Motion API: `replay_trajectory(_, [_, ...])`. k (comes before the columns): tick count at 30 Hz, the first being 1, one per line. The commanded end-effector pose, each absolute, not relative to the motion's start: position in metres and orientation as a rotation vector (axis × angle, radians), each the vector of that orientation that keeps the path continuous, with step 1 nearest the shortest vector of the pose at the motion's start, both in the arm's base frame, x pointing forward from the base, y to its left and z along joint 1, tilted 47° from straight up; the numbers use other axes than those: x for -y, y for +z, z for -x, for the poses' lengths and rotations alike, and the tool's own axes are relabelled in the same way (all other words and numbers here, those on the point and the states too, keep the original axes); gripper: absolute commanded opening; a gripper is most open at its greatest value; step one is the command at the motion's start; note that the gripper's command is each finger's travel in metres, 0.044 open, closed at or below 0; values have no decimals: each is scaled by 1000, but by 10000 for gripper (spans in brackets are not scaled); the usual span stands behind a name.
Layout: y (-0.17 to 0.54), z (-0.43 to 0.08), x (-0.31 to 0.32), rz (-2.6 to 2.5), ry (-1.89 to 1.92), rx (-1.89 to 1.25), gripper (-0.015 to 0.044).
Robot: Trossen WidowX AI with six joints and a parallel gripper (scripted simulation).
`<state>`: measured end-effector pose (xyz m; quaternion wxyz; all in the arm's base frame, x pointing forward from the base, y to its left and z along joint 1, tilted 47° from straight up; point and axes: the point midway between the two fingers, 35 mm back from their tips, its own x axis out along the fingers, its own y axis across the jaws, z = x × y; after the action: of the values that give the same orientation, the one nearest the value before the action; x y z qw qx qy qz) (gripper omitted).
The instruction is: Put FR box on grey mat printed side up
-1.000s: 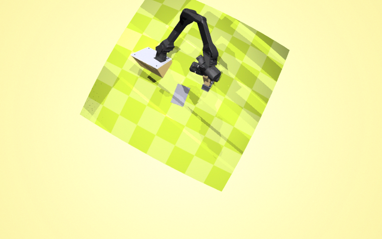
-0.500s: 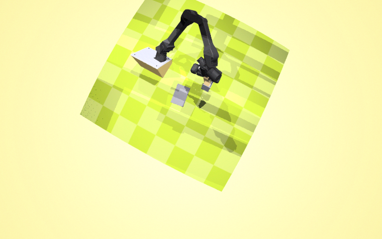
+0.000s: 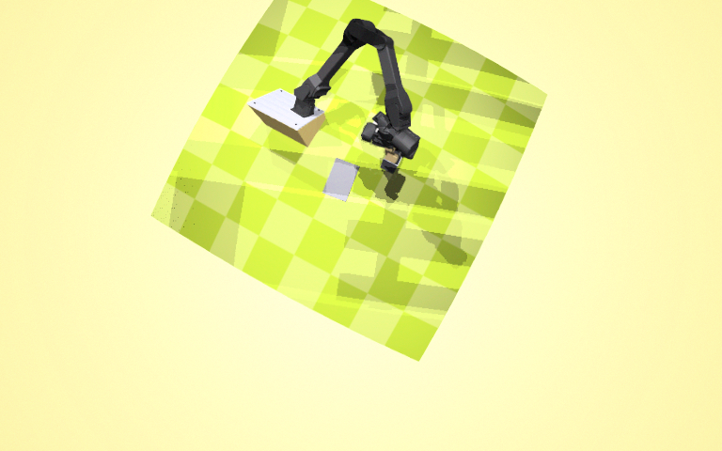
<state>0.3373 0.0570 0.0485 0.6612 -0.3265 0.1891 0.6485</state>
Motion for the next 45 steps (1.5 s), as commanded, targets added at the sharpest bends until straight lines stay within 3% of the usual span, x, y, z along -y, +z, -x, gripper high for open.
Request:
replay_trajectory(1, [46,-337,-61,729,1467,-428,152])
replay_trajectory(19, [47,-360,-64,710,1616,-493,152])
replay_trajectory(23, [49,-354,-62,712,1570,-475,236])
replay_trajectory(45, [80,-354,-29,717,1572,-476,236])
